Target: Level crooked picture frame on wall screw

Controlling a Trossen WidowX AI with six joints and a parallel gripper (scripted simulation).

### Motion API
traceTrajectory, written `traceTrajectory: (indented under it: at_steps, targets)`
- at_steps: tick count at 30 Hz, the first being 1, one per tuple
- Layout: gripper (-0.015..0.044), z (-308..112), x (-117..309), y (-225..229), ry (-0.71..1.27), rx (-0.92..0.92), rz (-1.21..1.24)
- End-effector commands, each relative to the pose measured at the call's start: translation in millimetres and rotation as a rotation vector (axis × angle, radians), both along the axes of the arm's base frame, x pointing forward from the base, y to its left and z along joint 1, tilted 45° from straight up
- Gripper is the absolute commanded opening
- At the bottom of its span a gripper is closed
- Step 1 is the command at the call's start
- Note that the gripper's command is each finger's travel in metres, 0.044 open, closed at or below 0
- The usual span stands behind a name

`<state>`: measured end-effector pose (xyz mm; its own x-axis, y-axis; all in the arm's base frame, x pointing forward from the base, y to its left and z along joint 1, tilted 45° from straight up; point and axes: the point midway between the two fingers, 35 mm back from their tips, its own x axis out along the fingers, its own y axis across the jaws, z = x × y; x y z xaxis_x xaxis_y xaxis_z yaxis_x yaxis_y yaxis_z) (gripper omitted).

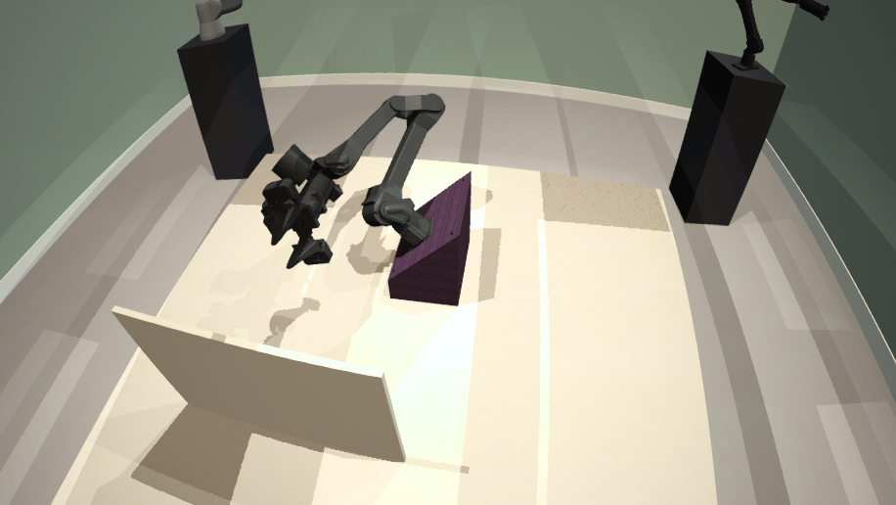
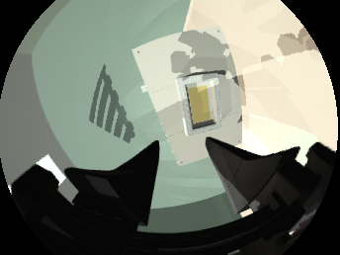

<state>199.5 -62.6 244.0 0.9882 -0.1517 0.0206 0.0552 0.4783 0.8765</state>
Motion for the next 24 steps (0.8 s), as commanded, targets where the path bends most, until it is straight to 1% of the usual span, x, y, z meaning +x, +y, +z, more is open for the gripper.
traceTrajectory:
  at_steps: [1, 24]
  targets:
    - [0.0260, 0.2, -0.1, 0.7, -0.001, 0.005, 0.004]
    - [0.0260, 0.2, -0.1, 0.7, -0.001, 0.005, 0.004]
